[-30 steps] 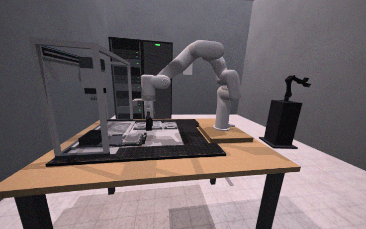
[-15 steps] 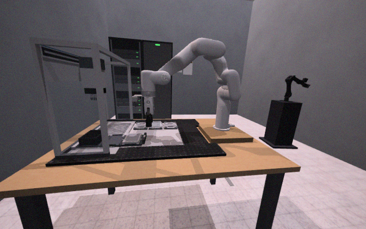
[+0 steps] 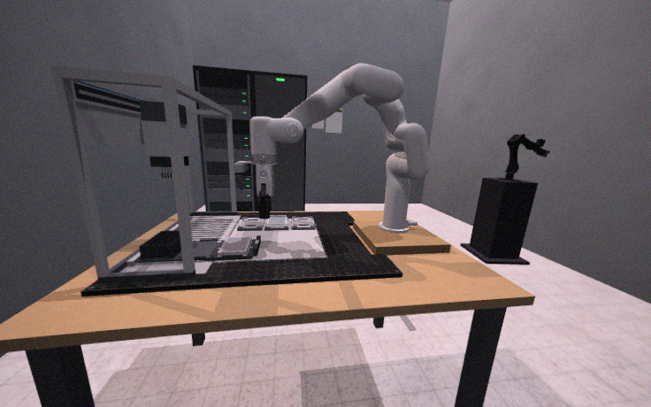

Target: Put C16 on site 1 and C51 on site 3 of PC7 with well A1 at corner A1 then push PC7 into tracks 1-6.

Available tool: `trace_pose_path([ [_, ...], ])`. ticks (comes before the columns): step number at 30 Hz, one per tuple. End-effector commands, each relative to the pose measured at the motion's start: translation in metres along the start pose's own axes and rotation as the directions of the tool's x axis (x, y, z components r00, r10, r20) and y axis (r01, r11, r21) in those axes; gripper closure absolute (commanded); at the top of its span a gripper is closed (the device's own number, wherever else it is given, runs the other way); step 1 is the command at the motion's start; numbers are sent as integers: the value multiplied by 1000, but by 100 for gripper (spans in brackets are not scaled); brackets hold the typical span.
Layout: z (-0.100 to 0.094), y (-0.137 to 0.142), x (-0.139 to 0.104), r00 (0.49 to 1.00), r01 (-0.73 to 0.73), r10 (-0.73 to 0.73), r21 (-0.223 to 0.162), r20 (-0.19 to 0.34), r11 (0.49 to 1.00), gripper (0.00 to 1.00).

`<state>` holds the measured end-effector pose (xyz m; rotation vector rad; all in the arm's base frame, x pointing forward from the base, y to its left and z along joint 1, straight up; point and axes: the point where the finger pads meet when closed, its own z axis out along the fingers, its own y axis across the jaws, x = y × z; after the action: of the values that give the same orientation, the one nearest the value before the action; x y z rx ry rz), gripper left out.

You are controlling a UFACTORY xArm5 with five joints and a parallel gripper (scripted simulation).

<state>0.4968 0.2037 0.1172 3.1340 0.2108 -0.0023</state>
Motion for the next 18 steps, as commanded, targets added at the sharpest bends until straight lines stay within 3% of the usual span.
trace_pose_path([
  [1,-7,0,1,1000,0,0,-1,-4,1000,19],
  [18,-32,0,1,1000,0,0,-1,-4,1000,19],
])
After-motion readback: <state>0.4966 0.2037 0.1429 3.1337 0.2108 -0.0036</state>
